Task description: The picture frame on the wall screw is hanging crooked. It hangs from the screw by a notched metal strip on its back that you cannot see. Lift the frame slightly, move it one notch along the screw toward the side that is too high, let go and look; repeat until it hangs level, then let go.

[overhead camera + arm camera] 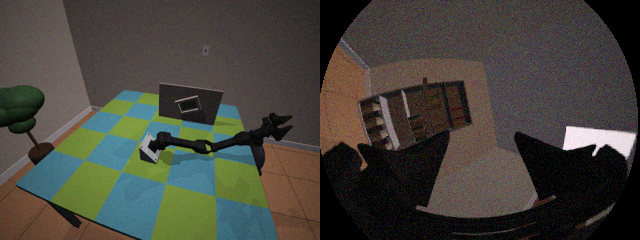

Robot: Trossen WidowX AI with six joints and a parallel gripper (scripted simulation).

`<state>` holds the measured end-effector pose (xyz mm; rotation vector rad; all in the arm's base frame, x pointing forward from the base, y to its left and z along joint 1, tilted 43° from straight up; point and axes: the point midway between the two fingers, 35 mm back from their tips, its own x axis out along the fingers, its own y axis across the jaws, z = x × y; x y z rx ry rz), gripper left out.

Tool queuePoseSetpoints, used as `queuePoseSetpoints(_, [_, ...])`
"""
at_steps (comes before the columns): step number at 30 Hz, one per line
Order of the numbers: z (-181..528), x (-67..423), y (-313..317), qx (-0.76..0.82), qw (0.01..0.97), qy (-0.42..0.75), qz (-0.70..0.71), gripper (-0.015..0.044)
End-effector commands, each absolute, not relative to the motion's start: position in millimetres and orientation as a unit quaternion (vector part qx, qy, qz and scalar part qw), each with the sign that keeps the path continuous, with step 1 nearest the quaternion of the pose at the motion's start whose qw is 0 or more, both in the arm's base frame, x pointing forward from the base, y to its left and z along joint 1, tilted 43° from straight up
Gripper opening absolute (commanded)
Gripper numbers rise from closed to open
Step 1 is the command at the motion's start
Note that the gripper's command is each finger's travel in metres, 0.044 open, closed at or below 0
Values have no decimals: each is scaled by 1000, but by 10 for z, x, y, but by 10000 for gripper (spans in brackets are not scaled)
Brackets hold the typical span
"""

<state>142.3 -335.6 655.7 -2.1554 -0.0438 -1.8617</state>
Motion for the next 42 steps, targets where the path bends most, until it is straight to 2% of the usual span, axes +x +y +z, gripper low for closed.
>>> queuePoseSetpoints(1, [6563,1400,-3339,-749,141,-14,-647,374])
queuePoseSetpoints(5, [6646,988,-2965,-755,37,1,-654,269])
queuePoseSetpoints(6, [6659,880,-2841,-756,5,7,-655,260])
queuePoseSetpoints(13, [6588,348,-1874,-740,-221,46,-634,260])
queuePoseSetpoints(19, [6295,229,-1010,-698,-413,78,-580,260])
queuePoseSetpoints(25, [5826,384,-310,-629,-590,109,-494,260])
queuePoseSetpoints(31, [5163,746,198,-540,-738,116,-386,260])
queuePoseSetpoints(42, [3612,1540,504,-352,-919,70,-164,260])
